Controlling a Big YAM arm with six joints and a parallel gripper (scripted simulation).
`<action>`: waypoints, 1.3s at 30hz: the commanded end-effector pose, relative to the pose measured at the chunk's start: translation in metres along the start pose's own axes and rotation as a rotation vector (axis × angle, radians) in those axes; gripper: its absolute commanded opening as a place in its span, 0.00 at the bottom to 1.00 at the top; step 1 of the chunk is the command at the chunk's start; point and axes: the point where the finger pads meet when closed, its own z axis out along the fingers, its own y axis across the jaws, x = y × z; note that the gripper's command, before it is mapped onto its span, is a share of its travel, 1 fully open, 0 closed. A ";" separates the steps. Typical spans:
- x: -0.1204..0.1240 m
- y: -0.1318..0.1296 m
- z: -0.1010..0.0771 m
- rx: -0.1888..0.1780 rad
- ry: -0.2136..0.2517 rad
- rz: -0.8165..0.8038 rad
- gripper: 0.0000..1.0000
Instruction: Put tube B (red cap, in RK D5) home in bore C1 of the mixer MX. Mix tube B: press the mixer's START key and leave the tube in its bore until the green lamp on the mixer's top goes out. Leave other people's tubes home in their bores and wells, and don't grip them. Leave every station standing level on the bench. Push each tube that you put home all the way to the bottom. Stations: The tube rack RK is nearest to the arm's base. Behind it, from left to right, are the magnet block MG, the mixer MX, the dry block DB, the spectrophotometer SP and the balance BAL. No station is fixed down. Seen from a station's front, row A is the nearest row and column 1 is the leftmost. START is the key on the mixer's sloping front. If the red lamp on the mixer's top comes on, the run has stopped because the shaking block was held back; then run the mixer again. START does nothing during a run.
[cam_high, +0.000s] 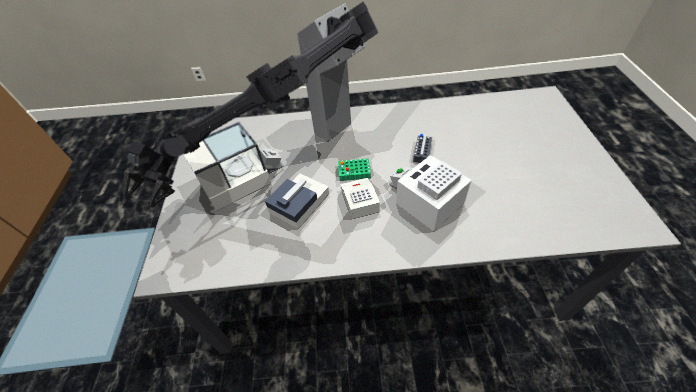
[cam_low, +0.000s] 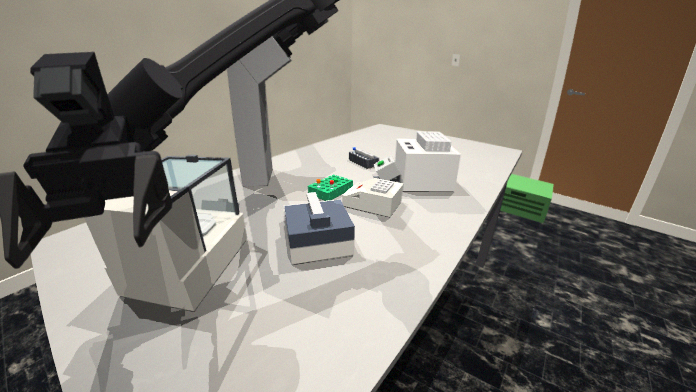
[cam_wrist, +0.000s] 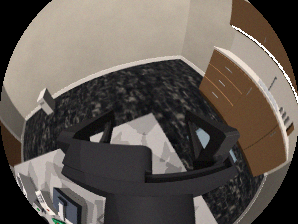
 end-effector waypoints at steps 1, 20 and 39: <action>-0.013 0.000 0.001 -0.002 -0.018 -0.006 1.00; -0.054 -0.003 -0.009 -0.003 -0.048 -0.014 0.36; -0.022 0.035 -0.008 -0.083 0.017 -0.078 0.36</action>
